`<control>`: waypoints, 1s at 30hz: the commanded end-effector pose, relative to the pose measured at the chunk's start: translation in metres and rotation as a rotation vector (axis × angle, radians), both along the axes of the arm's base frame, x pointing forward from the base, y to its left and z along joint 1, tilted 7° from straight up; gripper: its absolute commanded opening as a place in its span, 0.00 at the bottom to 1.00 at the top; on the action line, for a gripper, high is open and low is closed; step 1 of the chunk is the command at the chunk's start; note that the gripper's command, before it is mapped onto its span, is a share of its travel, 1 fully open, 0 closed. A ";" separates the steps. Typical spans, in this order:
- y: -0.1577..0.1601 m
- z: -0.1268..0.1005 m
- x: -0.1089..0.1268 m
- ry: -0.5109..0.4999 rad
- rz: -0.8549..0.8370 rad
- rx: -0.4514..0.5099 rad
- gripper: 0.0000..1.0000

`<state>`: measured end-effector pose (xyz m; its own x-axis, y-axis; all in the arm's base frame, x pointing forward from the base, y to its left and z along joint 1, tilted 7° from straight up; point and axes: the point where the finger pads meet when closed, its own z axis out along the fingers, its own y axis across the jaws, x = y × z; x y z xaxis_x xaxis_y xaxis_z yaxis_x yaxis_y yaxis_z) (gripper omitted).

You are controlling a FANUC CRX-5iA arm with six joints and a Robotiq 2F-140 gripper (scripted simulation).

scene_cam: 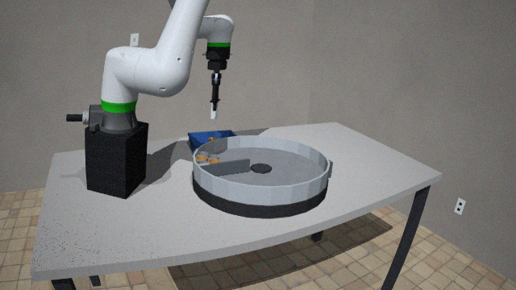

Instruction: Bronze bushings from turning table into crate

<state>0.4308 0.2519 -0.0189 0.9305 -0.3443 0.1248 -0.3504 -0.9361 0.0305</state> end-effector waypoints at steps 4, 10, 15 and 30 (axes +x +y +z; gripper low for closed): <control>0.000 0.000 0.000 0.000 0.000 0.000 0.10; 0.000 0.000 0.000 0.000 0.000 0.000 0.10; 0.000 0.000 0.000 0.000 0.000 0.000 0.10; -0.034 0.001 -0.011 -0.008 -0.117 0.013 0.10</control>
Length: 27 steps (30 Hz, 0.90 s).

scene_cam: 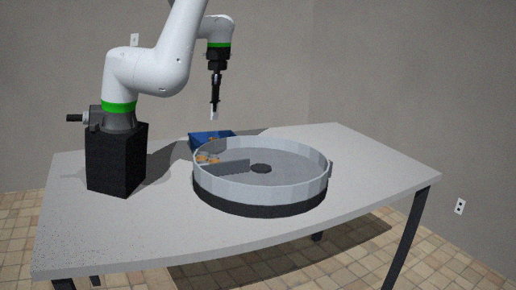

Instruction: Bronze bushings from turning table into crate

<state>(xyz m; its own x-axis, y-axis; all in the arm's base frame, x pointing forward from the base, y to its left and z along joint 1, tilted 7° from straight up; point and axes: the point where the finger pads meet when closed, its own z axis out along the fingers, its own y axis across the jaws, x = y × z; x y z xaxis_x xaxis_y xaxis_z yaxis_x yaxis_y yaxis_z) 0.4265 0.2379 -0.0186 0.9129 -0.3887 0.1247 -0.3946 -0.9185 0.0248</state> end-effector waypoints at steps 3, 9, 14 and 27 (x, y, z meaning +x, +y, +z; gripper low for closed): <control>-0.054 0.002 -0.018 -0.015 -0.182 0.020 0.10; -0.115 0.004 -0.038 -0.030 -0.388 0.042 0.10; -0.174 0.005 -0.058 -0.047 -0.656 0.070 0.10; -0.309 0.011 -0.099 -0.078 -1.052 0.113 0.10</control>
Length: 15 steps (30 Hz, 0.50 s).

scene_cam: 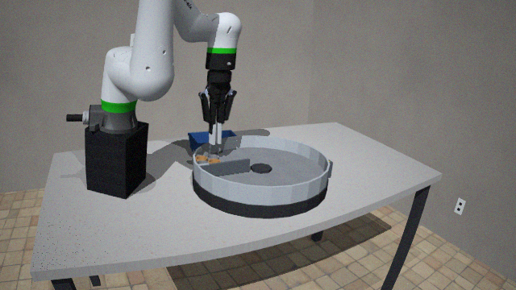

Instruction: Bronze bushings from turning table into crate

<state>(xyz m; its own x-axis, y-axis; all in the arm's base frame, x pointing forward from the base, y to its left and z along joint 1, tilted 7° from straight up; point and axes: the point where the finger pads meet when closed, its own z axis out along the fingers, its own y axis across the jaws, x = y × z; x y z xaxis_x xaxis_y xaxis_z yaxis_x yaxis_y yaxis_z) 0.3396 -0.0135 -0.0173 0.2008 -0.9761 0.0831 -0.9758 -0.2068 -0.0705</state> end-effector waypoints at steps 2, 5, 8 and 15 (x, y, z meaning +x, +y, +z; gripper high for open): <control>-0.072 0.011 -0.016 -0.030 -0.129 0.009 0.10; -0.080 0.012 -0.019 -0.032 -0.157 0.011 0.10; -0.083 0.012 -0.021 -0.033 -0.167 0.012 0.10; -0.083 0.012 -0.021 -0.033 -0.168 0.012 0.10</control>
<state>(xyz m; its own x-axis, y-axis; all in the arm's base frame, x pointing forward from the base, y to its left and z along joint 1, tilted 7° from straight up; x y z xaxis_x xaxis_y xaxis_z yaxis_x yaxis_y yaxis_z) 0.3187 -0.0962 -0.0059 0.0331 -0.9965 0.0764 -0.9936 -0.0411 -0.1049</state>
